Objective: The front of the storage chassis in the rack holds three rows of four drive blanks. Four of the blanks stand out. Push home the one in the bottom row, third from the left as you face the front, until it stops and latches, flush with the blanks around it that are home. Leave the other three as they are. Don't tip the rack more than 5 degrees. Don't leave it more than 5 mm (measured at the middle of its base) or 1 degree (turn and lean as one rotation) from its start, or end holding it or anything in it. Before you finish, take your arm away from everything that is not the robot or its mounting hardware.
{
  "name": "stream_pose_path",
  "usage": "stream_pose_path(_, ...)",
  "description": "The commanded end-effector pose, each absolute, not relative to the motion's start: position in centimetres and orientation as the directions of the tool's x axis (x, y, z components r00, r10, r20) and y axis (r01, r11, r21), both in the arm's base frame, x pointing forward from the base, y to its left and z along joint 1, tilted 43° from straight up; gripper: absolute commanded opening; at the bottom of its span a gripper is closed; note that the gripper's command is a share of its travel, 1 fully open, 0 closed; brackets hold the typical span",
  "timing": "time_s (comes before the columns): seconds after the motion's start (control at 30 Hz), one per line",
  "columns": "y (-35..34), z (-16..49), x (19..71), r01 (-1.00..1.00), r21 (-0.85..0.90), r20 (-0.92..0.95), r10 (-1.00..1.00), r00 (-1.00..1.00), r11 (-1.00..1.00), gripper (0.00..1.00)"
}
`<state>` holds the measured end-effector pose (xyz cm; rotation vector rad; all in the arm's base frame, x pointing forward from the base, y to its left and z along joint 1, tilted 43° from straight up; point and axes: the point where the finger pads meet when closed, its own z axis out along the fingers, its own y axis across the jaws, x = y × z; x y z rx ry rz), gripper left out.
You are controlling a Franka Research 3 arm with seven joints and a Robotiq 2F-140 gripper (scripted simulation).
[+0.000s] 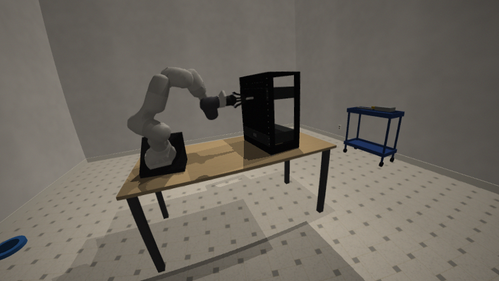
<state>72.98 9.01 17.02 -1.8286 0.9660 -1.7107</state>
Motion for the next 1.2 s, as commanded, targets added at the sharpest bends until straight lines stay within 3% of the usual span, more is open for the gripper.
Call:
stream_pose_path(0.0,8.42,16.69,73.21,-0.196,-0.732,0.668,-0.744,-0.016,-0.653,0.00)
stream_pose_path(1.17,8.01,16.53,73.74,-0.196,-0.732,0.668,-0.744,-0.016,-0.653,0.00)
